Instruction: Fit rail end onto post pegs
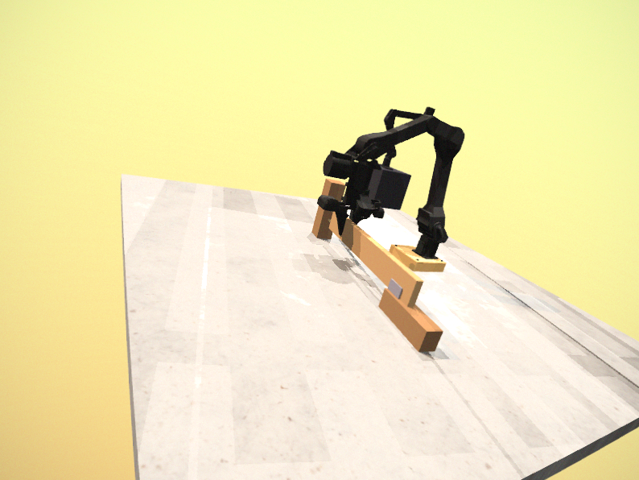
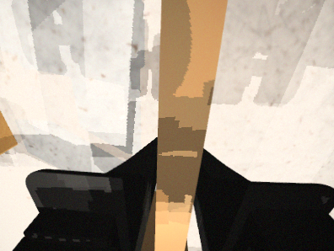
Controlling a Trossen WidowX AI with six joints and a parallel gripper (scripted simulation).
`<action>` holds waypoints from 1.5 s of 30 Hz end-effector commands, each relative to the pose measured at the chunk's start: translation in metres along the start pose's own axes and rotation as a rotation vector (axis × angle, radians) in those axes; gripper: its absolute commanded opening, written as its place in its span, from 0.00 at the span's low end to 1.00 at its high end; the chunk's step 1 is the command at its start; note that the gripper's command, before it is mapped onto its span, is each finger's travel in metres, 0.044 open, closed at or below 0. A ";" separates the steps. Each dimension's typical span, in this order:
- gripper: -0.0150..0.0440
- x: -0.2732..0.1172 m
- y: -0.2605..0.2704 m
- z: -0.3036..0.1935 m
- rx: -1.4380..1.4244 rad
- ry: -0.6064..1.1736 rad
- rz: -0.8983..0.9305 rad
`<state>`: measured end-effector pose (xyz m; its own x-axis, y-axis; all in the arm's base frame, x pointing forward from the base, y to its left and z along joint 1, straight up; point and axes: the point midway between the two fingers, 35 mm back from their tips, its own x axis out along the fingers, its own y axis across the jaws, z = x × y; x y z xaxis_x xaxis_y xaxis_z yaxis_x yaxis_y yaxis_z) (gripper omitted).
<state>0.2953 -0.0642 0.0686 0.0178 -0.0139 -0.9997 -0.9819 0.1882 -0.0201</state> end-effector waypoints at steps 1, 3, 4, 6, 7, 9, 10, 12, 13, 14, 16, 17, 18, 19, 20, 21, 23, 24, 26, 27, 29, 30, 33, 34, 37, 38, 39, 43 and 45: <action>0.25 0.000 0.000 0.001 0.002 -0.004 -0.004; 0.25 0.000 0.000 0.001 0.002 -0.004 -0.003; 0.25 -0.001 0.000 0.001 0.002 -0.004 -0.003; 0.25 -0.001 0.000 0.001 0.002 -0.004 -0.003; 0.25 -0.001 0.000 0.001 0.002 -0.004 -0.003; 0.25 -0.002 0.001 0.001 0.002 -0.004 -0.003; 0.25 -0.002 0.001 0.001 0.002 -0.004 -0.003; 0.25 -0.002 0.001 0.001 0.002 -0.004 -0.003; 0.25 -0.002 0.001 0.001 0.002 -0.004 -0.003; 0.25 -0.002 0.001 0.001 0.002 -0.004 -0.003; 0.25 -0.002 0.001 0.001 0.002 -0.004 -0.003; 0.25 -0.002 0.001 0.001 0.002 -0.004 -0.003; 0.25 -0.001 0.001 0.001 0.002 -0.004 -0.003; 0.25 -0.001 0.001 0.001 0.002 -0.004 -0.003; 0.25 -0.001 0.001 0.001 0.002 -0.004 -0.003; 0.25 -0.001 0.001 0.001 0.002 -0.004 -0.003; 0.25 0.000 0.001 0.001 0.002 -0.004 -0.003; 0.25 0.000 0.001 0.001 0.002 -0.004 -0.003; 0.25 0.000 0.001 0.001 0.002 -0.004 -0.003; 0.25 0.000 0.001 0.001 0.002 -0.004 -0.003; 0.25 0.000 0.001 0.000 0.002 -0.004 -0.003; 0.25 0.000 0.001 0.000 0.002 -0.004 -0.003; 0.25 0.000 0.002 -0.001 0.002 -0.004 -0.003; 0.25 0.000 0.002 -0.001 0.002 -0.004 -0.003; 0.25 -0.001 0.002 -0.002 0.002 -0.004 -0.003; 0.25 -0.001 0.002 -0.003 0.002 -0.004 -0.003; 0.25 -0.001 0.002 -0.003 0.002 -0.004 -0.003; 0.25 -0.001 0.002 -0.004 0.002 -0.004 -0.003; 0.25 -0.002 0.002 -0.005 0.002 -0.003 -0.003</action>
<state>0.2926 -0.0674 0.0687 0.0192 -0.0131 -0.9997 -0.9811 0.1921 -0.0214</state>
